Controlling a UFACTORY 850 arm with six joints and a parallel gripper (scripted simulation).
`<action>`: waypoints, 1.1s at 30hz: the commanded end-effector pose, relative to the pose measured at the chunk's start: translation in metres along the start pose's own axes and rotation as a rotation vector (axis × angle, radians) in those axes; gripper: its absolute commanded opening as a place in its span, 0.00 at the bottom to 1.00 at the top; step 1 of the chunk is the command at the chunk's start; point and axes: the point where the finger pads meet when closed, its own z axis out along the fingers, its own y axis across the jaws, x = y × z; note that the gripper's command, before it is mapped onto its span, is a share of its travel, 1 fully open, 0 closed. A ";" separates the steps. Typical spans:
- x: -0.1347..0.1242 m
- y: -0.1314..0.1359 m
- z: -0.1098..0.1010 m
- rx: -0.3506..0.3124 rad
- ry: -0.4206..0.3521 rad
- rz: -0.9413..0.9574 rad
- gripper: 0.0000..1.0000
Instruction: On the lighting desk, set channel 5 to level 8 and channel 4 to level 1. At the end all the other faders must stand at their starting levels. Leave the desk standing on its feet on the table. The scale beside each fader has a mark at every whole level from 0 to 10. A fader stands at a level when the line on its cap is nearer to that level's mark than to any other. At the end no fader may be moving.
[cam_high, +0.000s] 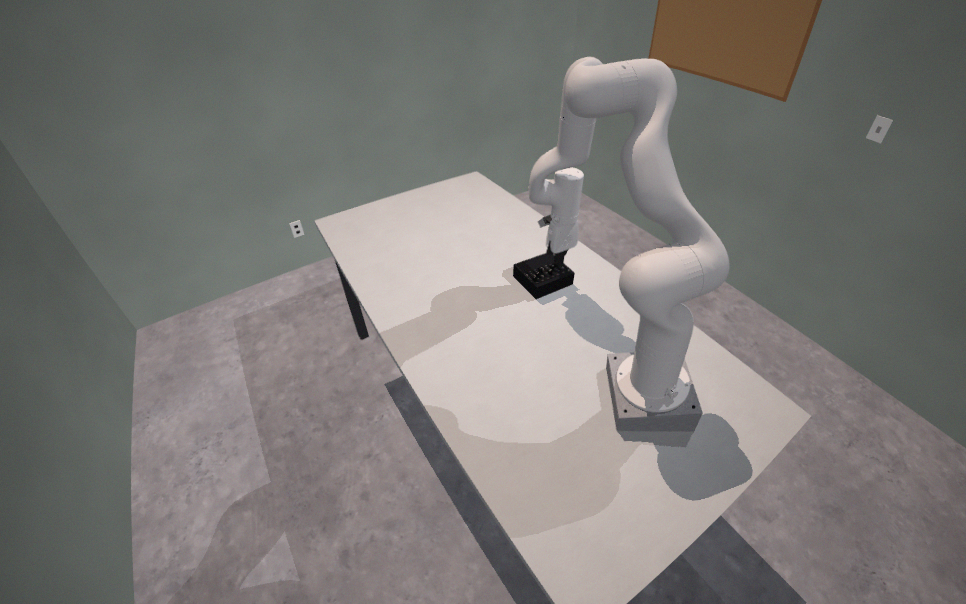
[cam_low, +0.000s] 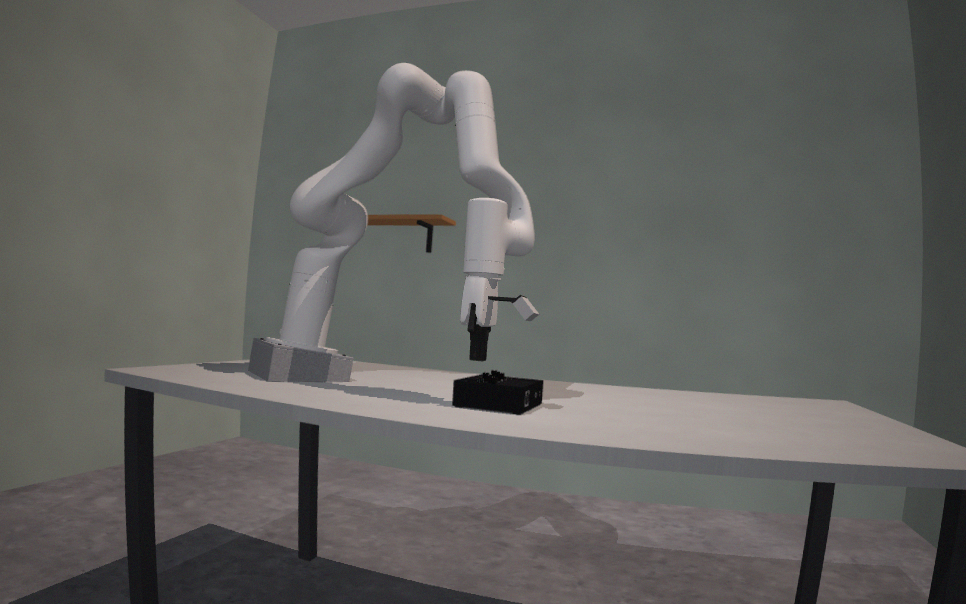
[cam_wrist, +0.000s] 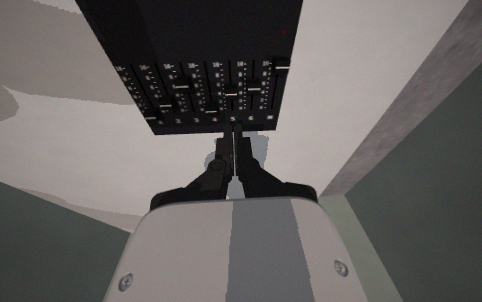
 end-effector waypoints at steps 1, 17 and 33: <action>0.001 0.000 -0.001 0.000 0.002 0.000 0.00; 0.001 0.000 0.001 -0.001 0.001 0.000 0.00; 0.002 0.000 0.009 -0.002 0.000 0.000 0.00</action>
